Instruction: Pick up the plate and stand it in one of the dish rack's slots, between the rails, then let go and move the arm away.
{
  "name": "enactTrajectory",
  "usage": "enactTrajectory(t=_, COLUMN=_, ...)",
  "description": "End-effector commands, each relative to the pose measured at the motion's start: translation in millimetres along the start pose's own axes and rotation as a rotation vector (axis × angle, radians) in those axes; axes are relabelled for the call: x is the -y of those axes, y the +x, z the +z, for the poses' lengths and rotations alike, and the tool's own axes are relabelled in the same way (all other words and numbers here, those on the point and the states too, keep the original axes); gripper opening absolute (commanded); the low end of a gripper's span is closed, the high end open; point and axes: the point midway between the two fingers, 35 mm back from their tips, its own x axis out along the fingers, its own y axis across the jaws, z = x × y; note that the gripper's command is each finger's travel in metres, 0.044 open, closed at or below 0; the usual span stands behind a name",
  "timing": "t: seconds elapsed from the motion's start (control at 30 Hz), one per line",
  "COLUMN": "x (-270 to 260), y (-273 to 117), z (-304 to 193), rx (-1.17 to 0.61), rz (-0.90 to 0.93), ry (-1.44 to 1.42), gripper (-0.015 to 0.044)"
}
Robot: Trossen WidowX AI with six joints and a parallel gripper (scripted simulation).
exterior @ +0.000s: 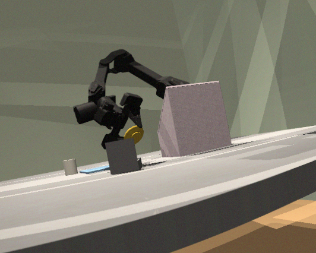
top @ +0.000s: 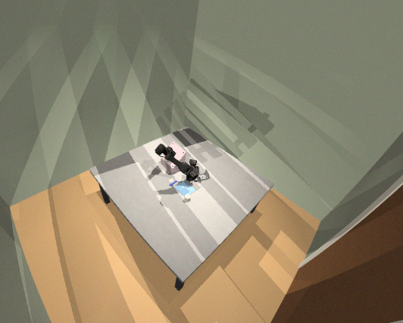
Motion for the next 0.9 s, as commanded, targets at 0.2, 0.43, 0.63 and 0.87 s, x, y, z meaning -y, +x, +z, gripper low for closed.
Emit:
enactTrajectory(t=0.2, x=7, y=7, z=-2, rx=0.149, rz=0.092, ry=-0.205, gripper=0.0)
enactTrajectory(t=0.43, x=13, y=9, z=-3, rx=0.269, rz=0.116, ry=-0.347, gripper=0.0)
enactTrajectory(t=0.63, x=18, y=9, z=-4, rx=0.378, rz=0.111, ry=-0.469, gripper=0.0)
enactTrajectory(t=0.87, x=25, y=8, z=-6, rx=0.509, rz=0.076, ry=-0.611, gripper=0.0)
